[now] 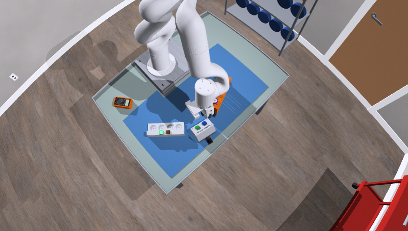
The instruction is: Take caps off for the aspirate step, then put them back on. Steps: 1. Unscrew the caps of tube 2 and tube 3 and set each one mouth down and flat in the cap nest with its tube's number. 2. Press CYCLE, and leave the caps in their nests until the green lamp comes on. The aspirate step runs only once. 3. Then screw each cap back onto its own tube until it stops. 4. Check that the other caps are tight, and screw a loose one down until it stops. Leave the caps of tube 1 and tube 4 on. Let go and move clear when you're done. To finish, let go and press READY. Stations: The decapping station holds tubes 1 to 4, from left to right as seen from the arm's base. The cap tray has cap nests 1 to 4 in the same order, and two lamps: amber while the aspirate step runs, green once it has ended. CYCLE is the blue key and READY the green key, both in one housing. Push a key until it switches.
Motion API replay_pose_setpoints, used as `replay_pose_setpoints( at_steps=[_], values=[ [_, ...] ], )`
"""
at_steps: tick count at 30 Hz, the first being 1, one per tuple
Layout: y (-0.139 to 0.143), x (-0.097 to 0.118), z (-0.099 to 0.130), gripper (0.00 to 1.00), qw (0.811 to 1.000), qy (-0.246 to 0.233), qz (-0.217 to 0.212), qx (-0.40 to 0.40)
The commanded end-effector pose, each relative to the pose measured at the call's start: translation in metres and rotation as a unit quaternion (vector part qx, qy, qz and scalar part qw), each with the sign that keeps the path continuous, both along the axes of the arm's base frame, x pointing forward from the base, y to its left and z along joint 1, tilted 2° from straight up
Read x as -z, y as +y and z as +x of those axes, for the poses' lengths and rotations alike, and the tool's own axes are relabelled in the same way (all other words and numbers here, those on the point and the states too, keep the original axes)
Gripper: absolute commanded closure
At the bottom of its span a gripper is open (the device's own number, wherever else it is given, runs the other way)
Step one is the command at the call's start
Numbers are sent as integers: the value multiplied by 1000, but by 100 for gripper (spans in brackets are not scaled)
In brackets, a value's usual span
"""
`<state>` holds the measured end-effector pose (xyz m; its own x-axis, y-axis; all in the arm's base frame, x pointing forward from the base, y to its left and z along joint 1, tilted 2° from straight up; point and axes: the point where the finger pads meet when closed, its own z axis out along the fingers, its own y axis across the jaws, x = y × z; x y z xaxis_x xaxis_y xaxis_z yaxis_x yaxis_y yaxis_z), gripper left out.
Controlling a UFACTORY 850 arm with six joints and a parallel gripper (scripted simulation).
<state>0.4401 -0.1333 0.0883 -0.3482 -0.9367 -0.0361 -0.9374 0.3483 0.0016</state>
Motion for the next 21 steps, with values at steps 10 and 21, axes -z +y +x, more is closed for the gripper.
replay_pose_setpoints(
  at_steps=[10,21],
  values=[
    [-66,35,3,100,1000,-1,1,0],
    [-65,50,3,100,1000,-1,1,0]
  ],
)
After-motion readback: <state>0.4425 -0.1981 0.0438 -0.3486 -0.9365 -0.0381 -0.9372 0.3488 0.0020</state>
